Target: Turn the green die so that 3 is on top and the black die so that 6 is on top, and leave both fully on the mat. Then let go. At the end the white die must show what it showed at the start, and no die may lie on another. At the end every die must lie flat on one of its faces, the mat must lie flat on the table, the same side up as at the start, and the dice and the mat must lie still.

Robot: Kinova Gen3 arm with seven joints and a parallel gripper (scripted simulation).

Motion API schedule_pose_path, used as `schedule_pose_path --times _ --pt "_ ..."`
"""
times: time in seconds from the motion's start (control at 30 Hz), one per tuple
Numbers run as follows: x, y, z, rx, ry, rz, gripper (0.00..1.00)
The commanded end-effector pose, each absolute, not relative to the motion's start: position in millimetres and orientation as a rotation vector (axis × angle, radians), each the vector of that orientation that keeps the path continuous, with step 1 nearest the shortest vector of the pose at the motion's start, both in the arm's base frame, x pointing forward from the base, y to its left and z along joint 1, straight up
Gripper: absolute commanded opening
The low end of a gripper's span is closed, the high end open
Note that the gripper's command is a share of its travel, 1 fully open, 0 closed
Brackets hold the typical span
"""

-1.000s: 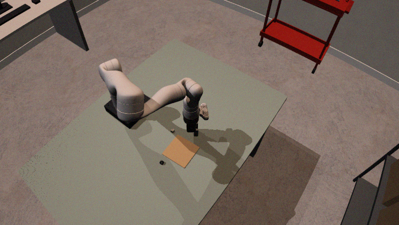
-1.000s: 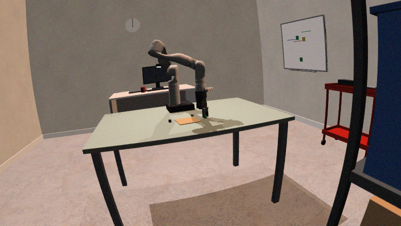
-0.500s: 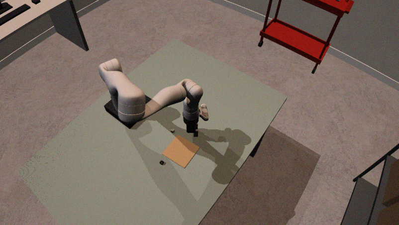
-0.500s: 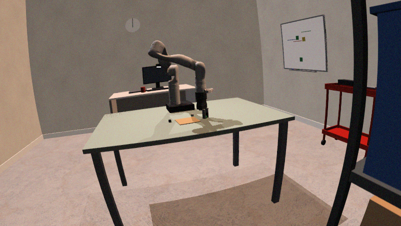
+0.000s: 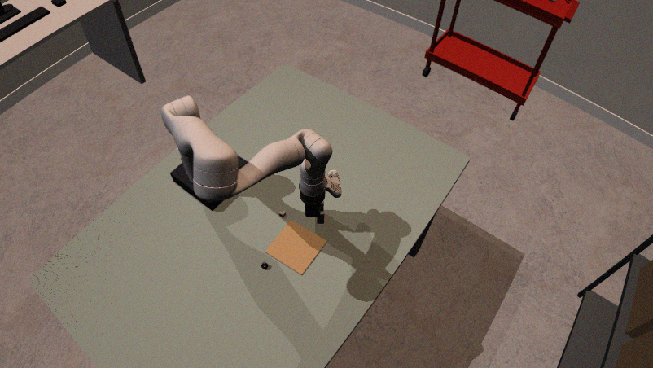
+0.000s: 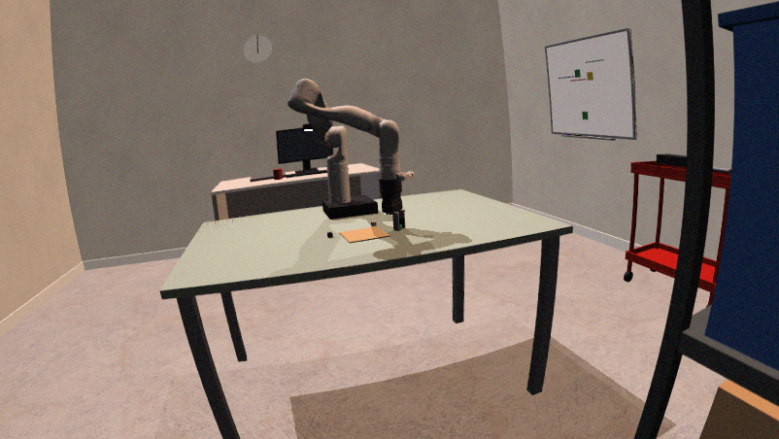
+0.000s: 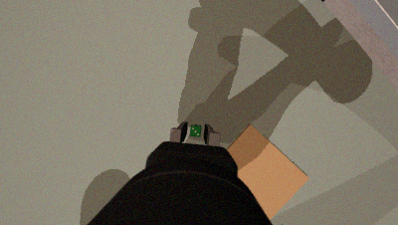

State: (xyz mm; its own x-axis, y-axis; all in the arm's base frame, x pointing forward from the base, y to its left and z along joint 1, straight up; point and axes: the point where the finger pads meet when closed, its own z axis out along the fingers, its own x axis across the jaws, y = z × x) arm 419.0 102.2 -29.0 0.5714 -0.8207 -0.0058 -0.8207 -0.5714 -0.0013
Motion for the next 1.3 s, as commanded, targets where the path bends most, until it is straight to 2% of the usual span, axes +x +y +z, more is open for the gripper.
schedule_pose_path --times 0.0,0.5,0.53,1.27 --pt "419.5 102.3 -28.3 -2.781 1.452 0.005 0.64" --pt "419.5 102.3 -28.3 -2.781 1.452 0.005 0.64" --pt "419.5 102.3 -28.3 -2.781 1.452 0.005 0.34" --pt "419.5 102.3 -28.3 -2.781 1.452 0.005 0.34"
